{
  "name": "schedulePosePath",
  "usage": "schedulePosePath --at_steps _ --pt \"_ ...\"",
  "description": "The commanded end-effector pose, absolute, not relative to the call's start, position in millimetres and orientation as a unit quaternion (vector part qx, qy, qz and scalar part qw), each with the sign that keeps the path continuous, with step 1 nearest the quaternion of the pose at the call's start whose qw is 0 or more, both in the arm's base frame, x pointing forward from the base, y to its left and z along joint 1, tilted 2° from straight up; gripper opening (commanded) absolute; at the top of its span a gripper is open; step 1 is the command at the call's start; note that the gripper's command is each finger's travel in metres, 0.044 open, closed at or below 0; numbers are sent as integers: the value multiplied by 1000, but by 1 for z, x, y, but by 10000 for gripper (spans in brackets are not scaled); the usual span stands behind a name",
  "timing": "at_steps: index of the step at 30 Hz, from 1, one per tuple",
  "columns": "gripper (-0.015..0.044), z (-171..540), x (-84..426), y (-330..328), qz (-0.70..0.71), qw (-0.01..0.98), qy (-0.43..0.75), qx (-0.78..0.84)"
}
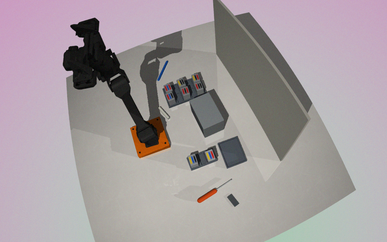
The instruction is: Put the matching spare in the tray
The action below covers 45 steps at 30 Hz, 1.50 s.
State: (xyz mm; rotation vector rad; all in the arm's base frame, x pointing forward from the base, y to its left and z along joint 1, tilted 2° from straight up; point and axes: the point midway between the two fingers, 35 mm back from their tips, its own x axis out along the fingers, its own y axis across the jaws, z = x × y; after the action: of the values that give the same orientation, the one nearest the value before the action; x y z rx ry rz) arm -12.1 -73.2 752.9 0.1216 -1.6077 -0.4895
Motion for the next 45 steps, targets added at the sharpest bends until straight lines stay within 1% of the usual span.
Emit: schedulePosePath --at_steps 1,6,10,21,26,31,38,45 --pt "440 740 16 -127 -260 696 -661 109" --pt "440 711 68 -190 -315 739 -568 179" --pt "440 678 117 -227 -346 776 -478 223" --pt "440 612 213 -253 -352 832 -325 280" --pt "440 575 264 -248 -341 858 -237 303" --pt "440 541 301 -239 -333 878 -155 307" --pt "440 453 371 -200 -298 913 61 273" --pt "440 363 412 -133 -220 913 273 206"
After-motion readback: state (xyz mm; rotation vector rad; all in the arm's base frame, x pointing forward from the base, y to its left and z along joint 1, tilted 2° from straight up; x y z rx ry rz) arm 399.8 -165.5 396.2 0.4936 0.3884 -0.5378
